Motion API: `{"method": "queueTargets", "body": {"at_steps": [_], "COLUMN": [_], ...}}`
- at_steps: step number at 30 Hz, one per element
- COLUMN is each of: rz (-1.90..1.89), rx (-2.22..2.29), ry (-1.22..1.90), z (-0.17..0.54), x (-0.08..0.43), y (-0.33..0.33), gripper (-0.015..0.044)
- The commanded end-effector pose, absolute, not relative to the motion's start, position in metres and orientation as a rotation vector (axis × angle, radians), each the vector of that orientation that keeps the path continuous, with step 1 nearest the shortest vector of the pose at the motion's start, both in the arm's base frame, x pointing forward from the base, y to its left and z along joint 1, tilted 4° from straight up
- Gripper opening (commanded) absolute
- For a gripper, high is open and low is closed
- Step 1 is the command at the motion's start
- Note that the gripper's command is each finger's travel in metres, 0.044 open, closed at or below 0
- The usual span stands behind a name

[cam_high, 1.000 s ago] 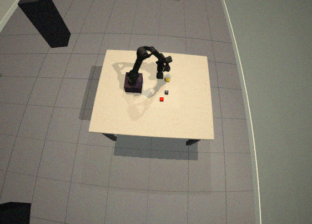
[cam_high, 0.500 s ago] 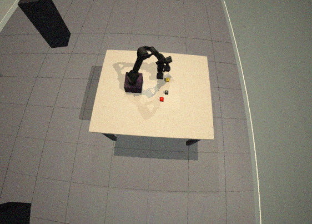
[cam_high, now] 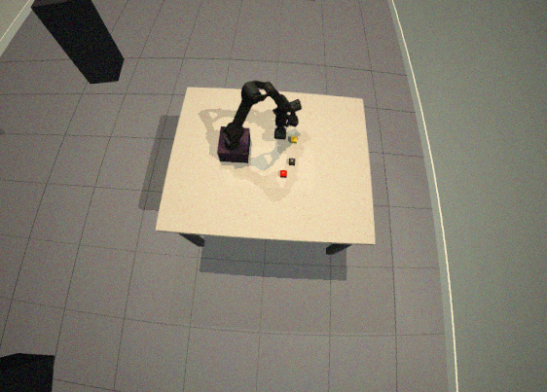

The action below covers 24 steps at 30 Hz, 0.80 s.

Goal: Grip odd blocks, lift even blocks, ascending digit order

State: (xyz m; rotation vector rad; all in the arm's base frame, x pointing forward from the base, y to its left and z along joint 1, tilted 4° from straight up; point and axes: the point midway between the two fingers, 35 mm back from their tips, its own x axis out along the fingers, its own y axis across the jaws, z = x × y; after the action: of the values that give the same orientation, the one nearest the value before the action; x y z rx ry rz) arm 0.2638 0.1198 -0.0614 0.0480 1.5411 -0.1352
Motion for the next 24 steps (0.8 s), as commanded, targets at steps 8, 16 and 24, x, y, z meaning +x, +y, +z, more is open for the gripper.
{"method": "queueTargets", "body": {"at_steps": [8, 16, 24], "rz": [-0.135, -0.135, -0.135], "rx": [0.050, 0.051, 0.051], "ry": [1.540, 1.540, 1.540], "z": [-0.062, -0.028, -0.013], "x": [0.264, 0.264, 0.265], "y": [0.120, 0.122, 0.124], "gripper": [0.0400, 0.0400, 0.0348]}}
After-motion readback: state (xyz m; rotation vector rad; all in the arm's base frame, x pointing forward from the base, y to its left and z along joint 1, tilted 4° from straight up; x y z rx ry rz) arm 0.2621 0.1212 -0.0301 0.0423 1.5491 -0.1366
